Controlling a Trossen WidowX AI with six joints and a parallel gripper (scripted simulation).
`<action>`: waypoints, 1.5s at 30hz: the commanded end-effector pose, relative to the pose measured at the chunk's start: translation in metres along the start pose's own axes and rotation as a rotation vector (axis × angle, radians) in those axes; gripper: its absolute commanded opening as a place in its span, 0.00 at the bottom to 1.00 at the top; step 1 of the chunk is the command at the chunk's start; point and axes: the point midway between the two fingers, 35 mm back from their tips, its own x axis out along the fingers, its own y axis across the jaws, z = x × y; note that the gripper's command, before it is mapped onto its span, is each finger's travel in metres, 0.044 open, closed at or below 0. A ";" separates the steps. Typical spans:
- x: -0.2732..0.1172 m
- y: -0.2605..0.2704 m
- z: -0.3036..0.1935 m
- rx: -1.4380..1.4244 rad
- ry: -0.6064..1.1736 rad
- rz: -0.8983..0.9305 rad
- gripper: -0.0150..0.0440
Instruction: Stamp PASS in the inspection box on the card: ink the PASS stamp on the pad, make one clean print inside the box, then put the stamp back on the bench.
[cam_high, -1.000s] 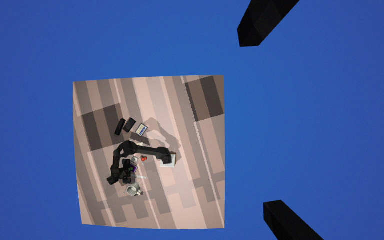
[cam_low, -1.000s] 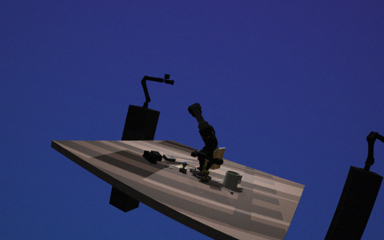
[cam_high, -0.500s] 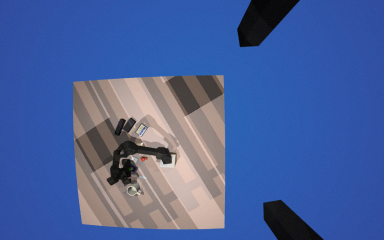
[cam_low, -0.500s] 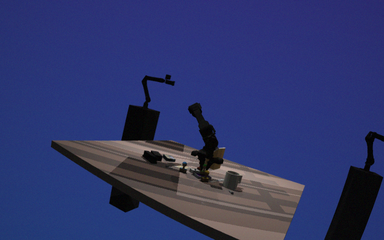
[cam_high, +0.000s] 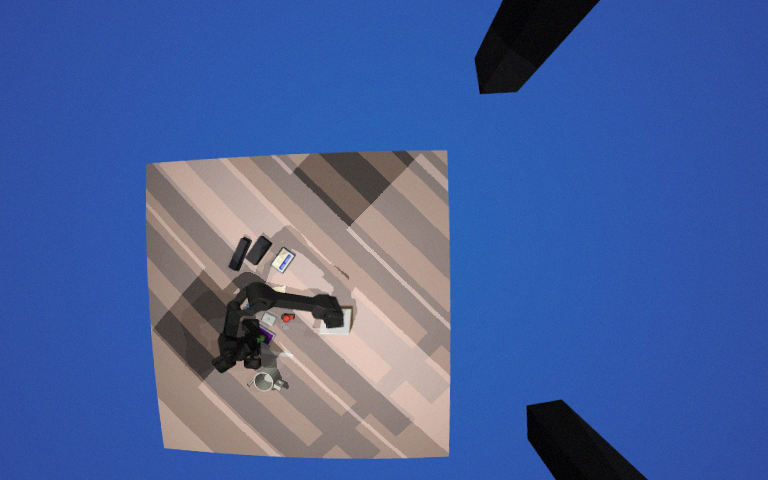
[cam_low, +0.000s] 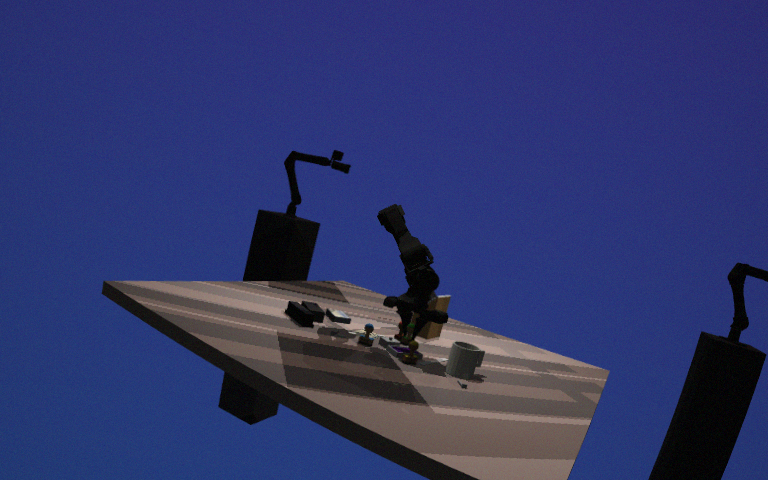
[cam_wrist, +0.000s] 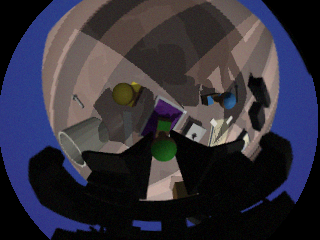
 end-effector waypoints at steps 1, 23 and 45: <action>-0.007 0.001 0.001 0.005 0.001 0.006 0.25; -0.038 -0.007 0.000 -0.026 0.002 0.007 0.25; -0.043 -0.118 -0.024 -0.482 0.014 0.008 0.25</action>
